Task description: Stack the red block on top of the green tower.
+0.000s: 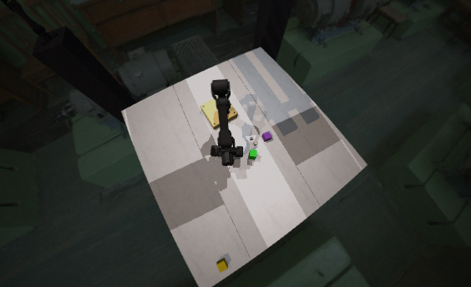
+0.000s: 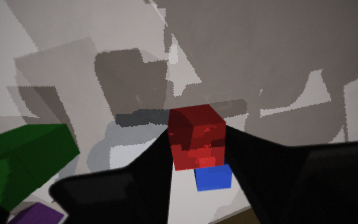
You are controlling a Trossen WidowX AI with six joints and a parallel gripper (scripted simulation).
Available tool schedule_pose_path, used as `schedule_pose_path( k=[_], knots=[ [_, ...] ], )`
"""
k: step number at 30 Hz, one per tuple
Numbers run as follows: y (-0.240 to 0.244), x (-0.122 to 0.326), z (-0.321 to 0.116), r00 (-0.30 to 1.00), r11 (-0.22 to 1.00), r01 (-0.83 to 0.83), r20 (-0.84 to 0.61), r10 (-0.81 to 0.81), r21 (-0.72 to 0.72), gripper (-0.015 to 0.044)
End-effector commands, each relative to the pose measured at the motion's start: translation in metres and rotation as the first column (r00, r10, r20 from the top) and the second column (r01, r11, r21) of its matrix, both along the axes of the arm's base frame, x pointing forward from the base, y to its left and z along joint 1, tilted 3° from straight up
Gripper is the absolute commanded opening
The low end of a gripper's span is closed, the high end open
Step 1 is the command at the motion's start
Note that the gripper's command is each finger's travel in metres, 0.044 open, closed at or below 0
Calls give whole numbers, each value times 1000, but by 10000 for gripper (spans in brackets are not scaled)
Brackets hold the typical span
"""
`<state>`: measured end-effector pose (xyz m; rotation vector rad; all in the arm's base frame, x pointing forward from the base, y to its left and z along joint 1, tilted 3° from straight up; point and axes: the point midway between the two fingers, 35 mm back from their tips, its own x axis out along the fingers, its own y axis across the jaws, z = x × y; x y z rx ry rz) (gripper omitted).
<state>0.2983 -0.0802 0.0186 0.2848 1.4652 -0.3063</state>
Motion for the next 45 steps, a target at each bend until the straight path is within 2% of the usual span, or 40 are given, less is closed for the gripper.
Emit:
schedule_pose_path(
  k=[1, 6, 23, 32, 45],
  knots=[
    [-1, -1, 1, 1000, 1000, 2, -4, -2, -4, 124],
    [0, -1, 23, 1000, 1000, 2, -4, -2, -4, 0],
    [4, -8, 113, 1000, 1000, 2, -3, -2, -4, 0],
    [7, -5, 116, 1000, 1000, 2, -3, -2, -3, 0],
    [71, 32, 119, 1000, 1000, 2, -1, -2, 4, 0]
  ],
)
